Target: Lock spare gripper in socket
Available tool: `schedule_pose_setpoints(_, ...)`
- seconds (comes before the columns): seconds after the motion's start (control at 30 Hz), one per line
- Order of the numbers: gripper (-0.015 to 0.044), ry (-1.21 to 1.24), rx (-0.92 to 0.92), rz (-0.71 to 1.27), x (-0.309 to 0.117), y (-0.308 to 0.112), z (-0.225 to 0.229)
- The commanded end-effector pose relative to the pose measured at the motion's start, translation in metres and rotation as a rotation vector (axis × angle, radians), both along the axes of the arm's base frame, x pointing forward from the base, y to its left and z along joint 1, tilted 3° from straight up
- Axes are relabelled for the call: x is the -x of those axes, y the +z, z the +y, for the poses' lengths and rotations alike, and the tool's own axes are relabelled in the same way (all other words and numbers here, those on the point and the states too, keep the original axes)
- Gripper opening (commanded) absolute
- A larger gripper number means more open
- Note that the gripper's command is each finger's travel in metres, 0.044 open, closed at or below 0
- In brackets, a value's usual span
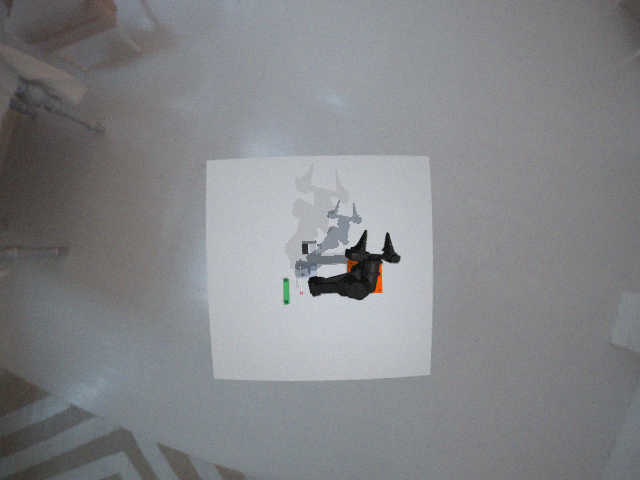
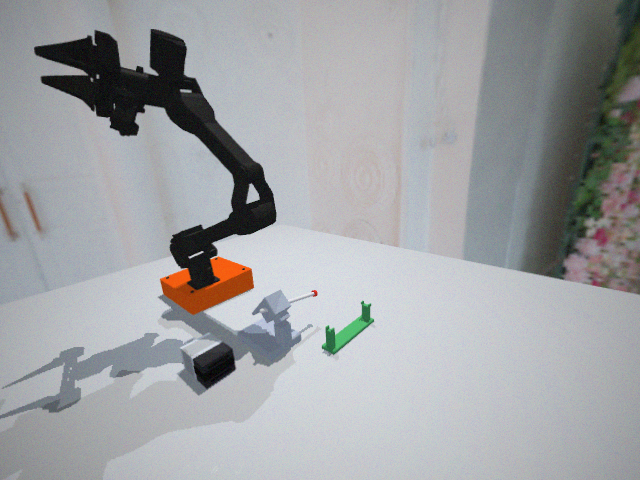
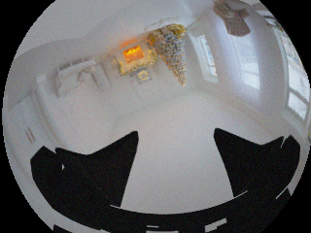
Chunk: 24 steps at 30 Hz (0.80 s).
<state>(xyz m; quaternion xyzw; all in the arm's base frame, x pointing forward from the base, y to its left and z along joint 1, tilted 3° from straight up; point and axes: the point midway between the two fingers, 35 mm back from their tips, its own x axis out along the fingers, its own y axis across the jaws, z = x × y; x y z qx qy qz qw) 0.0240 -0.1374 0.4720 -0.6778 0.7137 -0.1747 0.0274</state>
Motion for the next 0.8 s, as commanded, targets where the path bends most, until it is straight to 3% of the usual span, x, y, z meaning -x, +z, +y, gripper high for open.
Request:
schedule_pose_setpoints(0.0, 0.0374, 0.006, 0.000, -0.008, 0.000, 0.000, 0.000)
schedule_pose_setpoints(0.1, 0.0300, 0.091, -0.002, -0.122, 0.006, 0.002, -0.002)
schedule_pose_setpoints(0.47, 0.0300, 0.442, -0.193, -0.623, 0.009, -0.009, -0.044)
schedule_pose_setpoints(0.77, 0.0300, 0.629, -0.542, -0.915, -0.037, -0.044, -0.090)
